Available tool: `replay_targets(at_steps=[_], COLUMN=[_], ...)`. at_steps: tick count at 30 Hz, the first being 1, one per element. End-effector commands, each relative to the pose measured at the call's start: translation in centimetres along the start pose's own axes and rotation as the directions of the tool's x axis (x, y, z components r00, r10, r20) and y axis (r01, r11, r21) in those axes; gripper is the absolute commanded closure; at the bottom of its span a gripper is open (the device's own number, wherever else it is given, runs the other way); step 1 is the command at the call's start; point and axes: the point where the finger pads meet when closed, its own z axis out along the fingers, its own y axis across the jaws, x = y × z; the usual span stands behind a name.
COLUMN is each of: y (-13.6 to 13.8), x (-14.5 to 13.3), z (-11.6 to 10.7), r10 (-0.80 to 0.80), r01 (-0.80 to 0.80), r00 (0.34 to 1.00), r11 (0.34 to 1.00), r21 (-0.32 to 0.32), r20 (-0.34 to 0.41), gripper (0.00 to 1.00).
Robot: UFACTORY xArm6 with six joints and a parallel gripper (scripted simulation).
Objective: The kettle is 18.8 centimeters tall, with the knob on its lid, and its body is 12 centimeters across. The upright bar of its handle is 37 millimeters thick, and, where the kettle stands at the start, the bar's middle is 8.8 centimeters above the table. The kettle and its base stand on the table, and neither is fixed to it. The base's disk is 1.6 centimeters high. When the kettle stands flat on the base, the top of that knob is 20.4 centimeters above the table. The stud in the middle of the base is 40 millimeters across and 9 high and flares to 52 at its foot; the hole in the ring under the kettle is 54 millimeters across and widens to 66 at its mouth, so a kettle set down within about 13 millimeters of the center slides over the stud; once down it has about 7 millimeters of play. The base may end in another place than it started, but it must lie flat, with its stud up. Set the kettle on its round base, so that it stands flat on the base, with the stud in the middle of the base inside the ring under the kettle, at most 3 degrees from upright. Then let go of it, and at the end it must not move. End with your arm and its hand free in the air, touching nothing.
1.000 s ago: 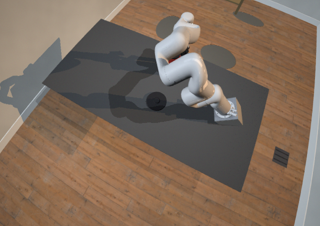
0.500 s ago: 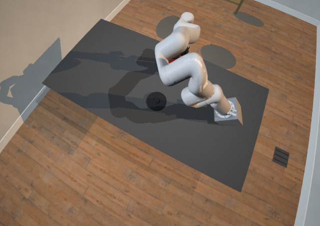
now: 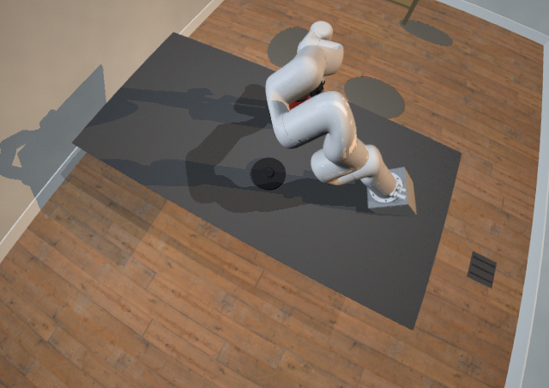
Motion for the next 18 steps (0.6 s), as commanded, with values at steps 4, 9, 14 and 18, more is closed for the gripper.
replay_targets(at_steps=[4,9,14,18], y=[0.0,0.3,0.6,0.9], x=[-0.3,-0.7,-1.3,-1.8], z=[-0.1,-0.1,-0.1,-0.1], r10=[-0.001,-0.001,-0.001,-0.001], r01=[0.001,0.001,0.001,0.001], r00=[1.000,1.000,1.000,1.000], r11=[1.000,1.000,1.000,1.000], r21=[0.003,0.003,0.003,0.003], r20=[-0.002,-0.002,-0.002,-0.002], gripper=[1.00,1.00,1.00,1.00])
